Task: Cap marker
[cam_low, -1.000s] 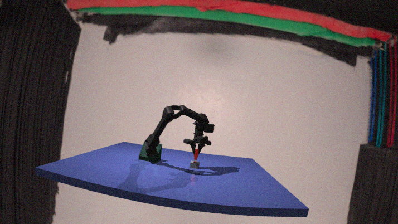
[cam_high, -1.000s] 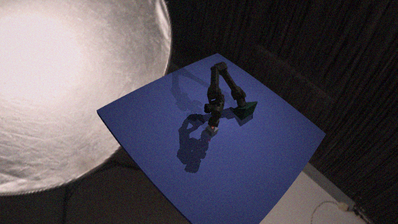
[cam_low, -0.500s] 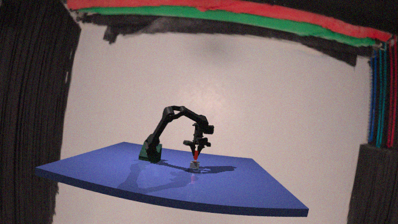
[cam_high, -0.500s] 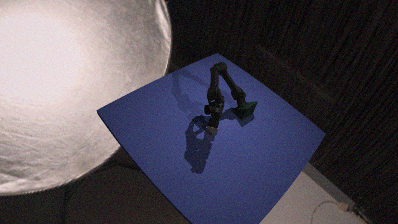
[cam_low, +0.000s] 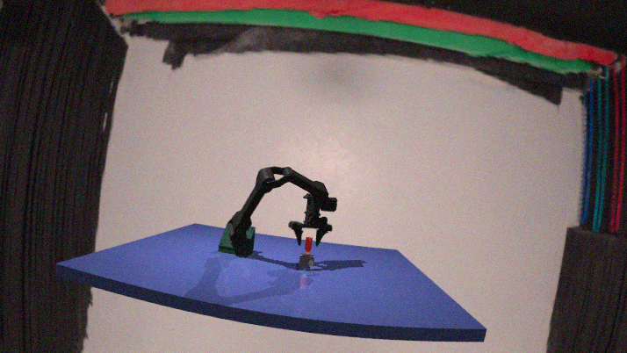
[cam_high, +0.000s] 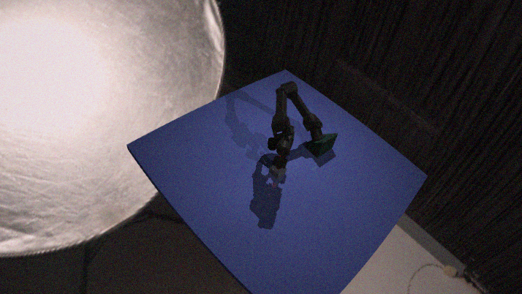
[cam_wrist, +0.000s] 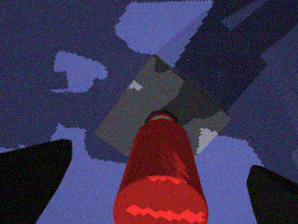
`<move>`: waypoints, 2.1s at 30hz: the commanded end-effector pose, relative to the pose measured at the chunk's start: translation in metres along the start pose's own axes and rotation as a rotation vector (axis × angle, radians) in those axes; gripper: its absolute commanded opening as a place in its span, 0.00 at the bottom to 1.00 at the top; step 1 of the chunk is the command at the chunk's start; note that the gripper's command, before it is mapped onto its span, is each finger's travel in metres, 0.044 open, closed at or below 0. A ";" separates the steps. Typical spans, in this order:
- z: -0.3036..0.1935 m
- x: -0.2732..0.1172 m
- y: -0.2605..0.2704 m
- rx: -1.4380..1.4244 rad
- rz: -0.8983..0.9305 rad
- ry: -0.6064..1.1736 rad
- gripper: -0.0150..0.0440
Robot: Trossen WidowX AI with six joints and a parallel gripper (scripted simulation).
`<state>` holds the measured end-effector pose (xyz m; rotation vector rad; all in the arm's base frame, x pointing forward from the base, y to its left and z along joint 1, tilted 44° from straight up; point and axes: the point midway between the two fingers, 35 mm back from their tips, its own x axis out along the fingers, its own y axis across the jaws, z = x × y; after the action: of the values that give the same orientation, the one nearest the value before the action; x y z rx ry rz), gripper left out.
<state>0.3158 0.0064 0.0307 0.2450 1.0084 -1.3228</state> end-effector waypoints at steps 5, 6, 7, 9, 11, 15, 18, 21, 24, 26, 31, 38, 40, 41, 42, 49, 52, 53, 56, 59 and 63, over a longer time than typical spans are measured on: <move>0.000 -0.057 0.002 -0.001 0.001 0.003 1.00; -0.001 -0.067 0.001 -0.001 0.001 0.003 1.00; -0.001 -0.073 0.000 -0.001 0.000 0.003 1.00; -0.001 -0.075 0.000 -0.001 0.000 0.002 1.00; -0.001 -0.075 0.000 -0.001 0.000 0.002 1.00; -0.001 -0.074 0.000 -0.140 0.001 0.002 0.87; 0.000 -0.071 0.000 -0.427 0.002 0.000 0.73; 0.000 -0.069 0.000 -0.714 0.002 -0.002 0.60; 0.000 -0.066 -0.001 -0.982 0.002 -0.005 0.47; 0.000 -0.066 -0.001 -1.044 0.002 -0.005 0.38; 0.000 -0.066 -0.001 -1.044 0.002 -0.005 0.25; 0.000 -0.066 -0.001 -1.044 0.002 -0.005 0.25; 0.000 -0.066 -0.001 -1.044 0.002 -0.005 0.25; 0.000 -0.066 -0.001 -1.044 0.002 -0.005 0.25; 0.000 -0.066 -0.001 -1.044 0.002 -0.005 0.25; 0.000 -0.058 0.000 -1.044 0.002 -0.005 0.25; 0.000 -0.054 0.000 -1.044 0.002 -0.006 0.25; 0.000 -0.052 0.000 -1.044 0.002 -0.006 0.25; 0.001 -0.048 0.000 -1.044 0.002 -0.006 0.25; 0.001 -0.044 0.000 -1.044 0.002 -0.006 0.25; 0.001 -0.038 0.000 -1.044 0.002 -0.006 0.25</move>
<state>0.3192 0.0359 0.0614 -0.5415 1.5541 -0.6550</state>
